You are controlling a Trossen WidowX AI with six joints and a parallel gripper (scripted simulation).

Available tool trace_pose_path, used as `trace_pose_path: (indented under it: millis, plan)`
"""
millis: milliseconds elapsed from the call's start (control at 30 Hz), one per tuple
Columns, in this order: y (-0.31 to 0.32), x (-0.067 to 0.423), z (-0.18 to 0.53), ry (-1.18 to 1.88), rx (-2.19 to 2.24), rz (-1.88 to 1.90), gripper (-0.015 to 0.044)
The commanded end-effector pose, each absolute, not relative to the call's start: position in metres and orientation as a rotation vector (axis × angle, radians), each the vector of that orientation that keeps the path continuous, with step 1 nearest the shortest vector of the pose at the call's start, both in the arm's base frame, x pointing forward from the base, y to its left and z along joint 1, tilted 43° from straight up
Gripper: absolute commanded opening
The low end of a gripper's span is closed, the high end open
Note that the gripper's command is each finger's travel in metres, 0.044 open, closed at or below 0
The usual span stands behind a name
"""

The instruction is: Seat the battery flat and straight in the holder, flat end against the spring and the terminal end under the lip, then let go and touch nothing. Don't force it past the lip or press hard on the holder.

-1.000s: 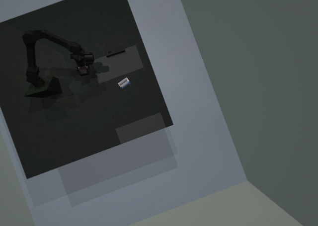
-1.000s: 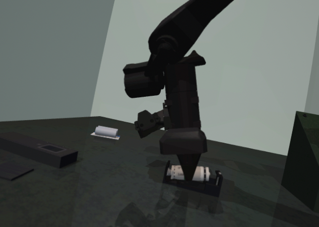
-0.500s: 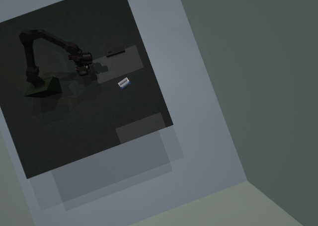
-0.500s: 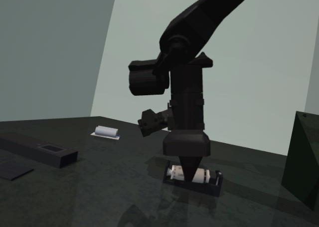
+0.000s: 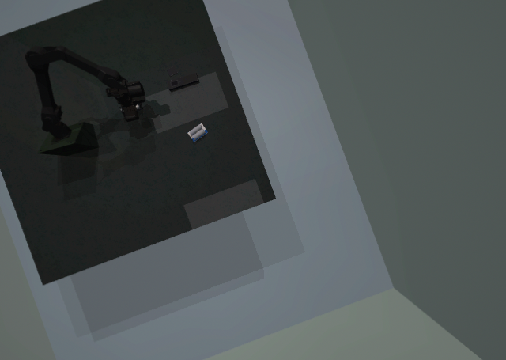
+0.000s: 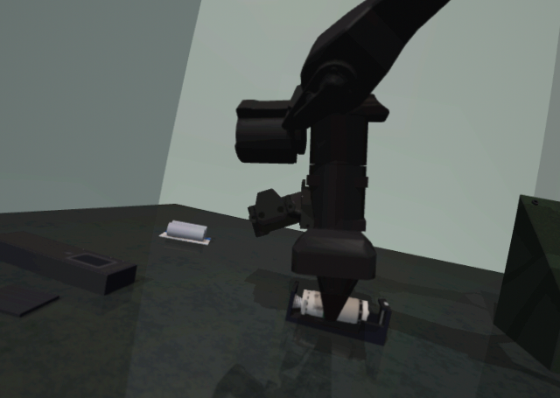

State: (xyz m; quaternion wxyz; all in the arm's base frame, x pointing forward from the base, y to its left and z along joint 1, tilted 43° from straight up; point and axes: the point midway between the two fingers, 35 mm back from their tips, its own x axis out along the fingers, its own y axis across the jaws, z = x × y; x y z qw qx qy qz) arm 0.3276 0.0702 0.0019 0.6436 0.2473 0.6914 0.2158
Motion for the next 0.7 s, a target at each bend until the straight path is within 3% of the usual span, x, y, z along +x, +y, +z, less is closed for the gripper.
trace_pose_path:
  millis: [0,667]
  plan:
    - [0.0719,0.3278,0.0025,1.551,0.564,0.489,0.0084]
    - [0.0738,0.3198,0.0024,1.518,0.570,0.473,0.0084]
